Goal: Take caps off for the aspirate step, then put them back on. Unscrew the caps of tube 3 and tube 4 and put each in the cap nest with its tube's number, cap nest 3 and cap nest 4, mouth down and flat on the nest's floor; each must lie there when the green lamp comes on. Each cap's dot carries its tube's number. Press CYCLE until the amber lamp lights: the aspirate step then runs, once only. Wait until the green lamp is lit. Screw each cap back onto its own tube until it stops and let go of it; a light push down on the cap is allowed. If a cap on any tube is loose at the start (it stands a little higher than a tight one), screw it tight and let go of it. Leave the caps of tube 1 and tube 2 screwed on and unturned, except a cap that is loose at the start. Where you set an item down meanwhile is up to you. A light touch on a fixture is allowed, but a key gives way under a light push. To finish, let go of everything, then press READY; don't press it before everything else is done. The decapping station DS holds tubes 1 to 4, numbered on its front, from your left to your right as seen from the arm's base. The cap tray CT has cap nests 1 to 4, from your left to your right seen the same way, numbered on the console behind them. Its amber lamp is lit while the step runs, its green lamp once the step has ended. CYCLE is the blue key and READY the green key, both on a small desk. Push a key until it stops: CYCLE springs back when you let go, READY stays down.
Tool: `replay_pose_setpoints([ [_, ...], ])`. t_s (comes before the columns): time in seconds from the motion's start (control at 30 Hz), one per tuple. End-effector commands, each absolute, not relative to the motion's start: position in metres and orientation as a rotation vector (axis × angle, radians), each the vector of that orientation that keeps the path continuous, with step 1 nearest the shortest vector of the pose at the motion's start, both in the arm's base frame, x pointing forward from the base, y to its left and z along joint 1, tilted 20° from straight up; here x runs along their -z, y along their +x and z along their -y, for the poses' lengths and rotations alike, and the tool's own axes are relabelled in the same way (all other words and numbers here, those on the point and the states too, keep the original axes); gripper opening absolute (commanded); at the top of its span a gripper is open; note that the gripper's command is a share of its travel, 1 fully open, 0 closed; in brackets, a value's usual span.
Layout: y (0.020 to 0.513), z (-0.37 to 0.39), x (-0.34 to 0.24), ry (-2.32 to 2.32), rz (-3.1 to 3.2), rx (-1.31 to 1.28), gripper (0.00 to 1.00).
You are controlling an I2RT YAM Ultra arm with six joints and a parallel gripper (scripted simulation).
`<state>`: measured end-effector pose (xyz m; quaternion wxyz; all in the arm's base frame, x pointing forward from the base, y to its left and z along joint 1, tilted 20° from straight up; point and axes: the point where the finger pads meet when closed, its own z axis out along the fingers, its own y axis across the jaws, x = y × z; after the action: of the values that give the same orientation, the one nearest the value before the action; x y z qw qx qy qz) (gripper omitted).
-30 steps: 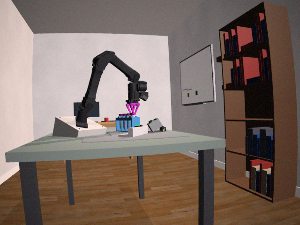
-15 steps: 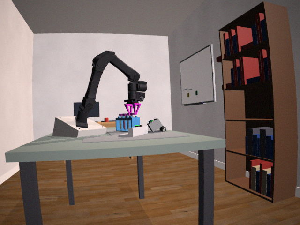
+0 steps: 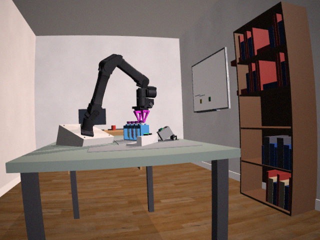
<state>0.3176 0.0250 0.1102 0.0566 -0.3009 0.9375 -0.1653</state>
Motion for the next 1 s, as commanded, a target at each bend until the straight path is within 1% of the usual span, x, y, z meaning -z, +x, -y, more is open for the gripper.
replay_pose_setpoints([
  [0.0,0.3195,-0.0266,-0.1152,-0.913,-2.826,0.500,0.00],
  [0.5,0.3197,-0.0264,-0.1146,-0.230,-2.897,0.432,0.00],
  [0.57,0.3197,-0.0264,-0.1146,-0.230,-2.897,0.432,0.00],
  [0.87,0.3198,-0.0261,-0.1142,0.203,-2.865,0.377,0.00],
  [0.97,0.3198,-0.0262,-0.1141,0.229,-2.861,0.374,0.00],
])
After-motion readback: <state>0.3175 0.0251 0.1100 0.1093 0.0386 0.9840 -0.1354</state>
